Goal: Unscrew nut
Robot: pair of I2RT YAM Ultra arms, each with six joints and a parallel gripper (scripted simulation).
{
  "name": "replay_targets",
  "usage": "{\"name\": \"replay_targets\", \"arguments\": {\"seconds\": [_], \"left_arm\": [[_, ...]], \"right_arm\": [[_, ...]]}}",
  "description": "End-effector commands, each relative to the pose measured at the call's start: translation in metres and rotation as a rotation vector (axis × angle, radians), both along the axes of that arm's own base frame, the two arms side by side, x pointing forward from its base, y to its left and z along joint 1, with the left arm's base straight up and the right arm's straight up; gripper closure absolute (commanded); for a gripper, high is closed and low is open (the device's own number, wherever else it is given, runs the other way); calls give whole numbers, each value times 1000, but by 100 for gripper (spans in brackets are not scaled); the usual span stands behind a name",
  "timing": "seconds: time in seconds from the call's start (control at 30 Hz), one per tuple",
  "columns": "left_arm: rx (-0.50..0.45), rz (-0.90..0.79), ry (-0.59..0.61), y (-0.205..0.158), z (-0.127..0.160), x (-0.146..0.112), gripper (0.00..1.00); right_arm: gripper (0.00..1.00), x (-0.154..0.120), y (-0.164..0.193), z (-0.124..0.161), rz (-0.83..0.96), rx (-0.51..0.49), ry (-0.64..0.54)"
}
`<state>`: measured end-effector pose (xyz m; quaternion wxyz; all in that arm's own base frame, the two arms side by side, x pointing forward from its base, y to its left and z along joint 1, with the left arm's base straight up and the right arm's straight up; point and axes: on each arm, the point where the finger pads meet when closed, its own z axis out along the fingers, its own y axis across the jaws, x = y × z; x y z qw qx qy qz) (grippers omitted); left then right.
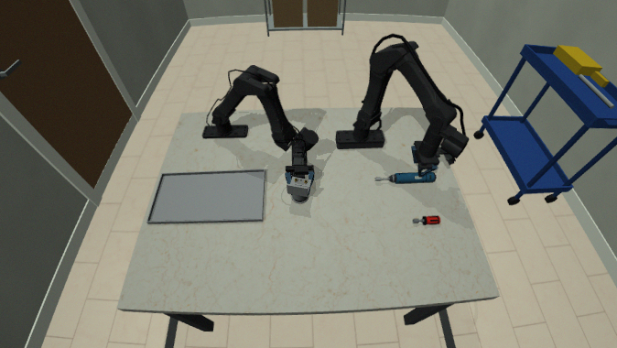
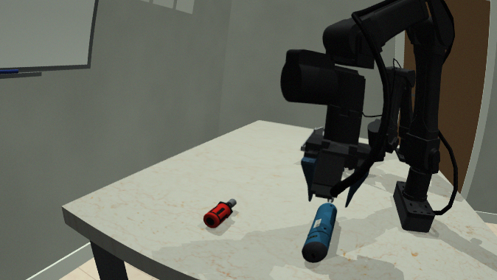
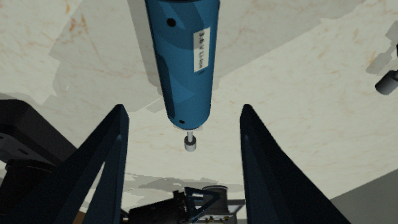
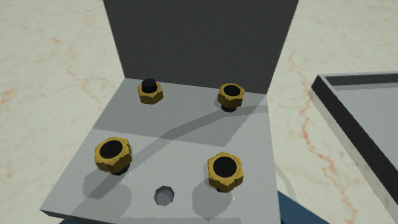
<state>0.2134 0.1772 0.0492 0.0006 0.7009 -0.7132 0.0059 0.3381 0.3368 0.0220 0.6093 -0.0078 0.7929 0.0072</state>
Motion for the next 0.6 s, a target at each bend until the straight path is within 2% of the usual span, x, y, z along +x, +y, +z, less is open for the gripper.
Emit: {"name": "replay_targets", "arguments": {"seconds": [0.0, 0.57], "left_arm": [[17, 5, -2, 2, 4, 1, 35], [17, 5, -2, 2, 4, 1, 35]], "right_arm": [[37, 6, 7, 14, -6, 30, -22], [39, 6, 7, 14, -5, 32, -21]]}}
